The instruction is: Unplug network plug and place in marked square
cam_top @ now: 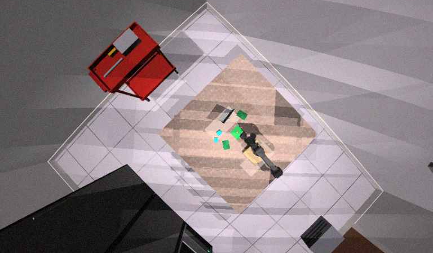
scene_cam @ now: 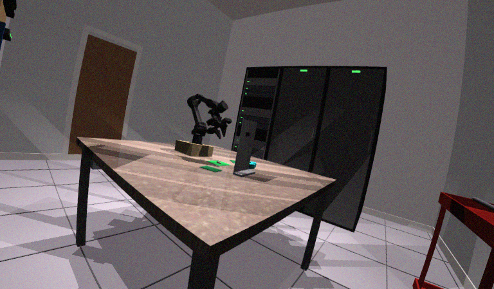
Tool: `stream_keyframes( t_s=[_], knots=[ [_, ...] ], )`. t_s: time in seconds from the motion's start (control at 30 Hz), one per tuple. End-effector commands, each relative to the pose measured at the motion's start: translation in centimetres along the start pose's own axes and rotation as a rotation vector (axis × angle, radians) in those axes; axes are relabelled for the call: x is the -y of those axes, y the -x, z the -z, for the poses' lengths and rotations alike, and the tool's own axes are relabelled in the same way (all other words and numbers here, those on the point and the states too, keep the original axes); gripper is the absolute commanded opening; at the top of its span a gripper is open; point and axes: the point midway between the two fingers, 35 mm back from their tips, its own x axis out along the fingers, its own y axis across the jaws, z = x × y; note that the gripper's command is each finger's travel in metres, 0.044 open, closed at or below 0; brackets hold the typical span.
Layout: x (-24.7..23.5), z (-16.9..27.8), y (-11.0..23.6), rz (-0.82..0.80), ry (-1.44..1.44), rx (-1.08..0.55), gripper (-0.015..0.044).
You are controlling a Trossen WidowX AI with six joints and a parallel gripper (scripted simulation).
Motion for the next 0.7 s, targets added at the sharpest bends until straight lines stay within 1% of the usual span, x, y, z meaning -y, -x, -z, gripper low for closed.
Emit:
stream_keyframes(
  t_s=[0.0,0.6,0.67],
  knots=[
    [-0.7,0.0,1.0,-0.002,0.003,-0.003,0.0156],
    [-3.0,0.1,5.6,-0.005,0.005,-0.004,0.0156],
    [-3.0,0.1,5.6,-0.005,0.005,-0.004,0.0209]
  ],
)
